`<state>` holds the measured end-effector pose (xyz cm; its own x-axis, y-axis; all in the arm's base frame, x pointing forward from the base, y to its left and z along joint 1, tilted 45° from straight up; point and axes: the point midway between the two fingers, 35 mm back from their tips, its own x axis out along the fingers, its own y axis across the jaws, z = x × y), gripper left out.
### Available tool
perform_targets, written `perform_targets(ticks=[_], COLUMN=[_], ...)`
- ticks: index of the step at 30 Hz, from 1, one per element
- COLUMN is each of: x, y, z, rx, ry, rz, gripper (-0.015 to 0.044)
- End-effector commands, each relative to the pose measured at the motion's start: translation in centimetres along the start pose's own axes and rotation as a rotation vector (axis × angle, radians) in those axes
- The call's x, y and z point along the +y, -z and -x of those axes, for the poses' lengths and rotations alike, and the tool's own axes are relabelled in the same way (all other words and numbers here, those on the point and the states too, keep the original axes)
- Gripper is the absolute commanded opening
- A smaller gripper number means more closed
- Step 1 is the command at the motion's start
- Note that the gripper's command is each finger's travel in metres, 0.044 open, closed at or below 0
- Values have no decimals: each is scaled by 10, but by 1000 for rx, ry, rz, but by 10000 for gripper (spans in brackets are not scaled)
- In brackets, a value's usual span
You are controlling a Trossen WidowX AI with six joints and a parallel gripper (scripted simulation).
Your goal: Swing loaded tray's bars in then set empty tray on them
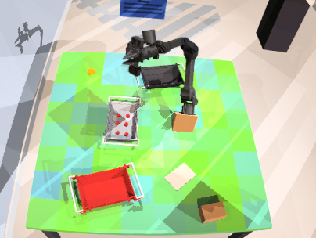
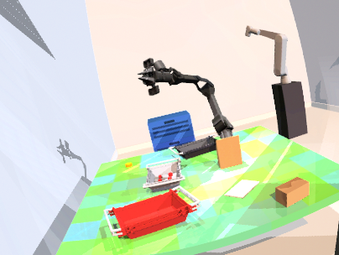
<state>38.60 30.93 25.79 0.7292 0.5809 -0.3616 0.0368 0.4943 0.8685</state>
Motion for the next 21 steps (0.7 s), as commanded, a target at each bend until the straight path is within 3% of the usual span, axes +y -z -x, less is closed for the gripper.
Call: perform_targets(ticks=[1,11,16,21], x=[-42,-176,-240,-297], y=[-37,-144,-185,-216], z=[-8,21,60,114], rx=[-86,-188,-103,88], ry=[167,764,1090,1406], rz=[83,350,481,590], gripper=[89,89,89,89])
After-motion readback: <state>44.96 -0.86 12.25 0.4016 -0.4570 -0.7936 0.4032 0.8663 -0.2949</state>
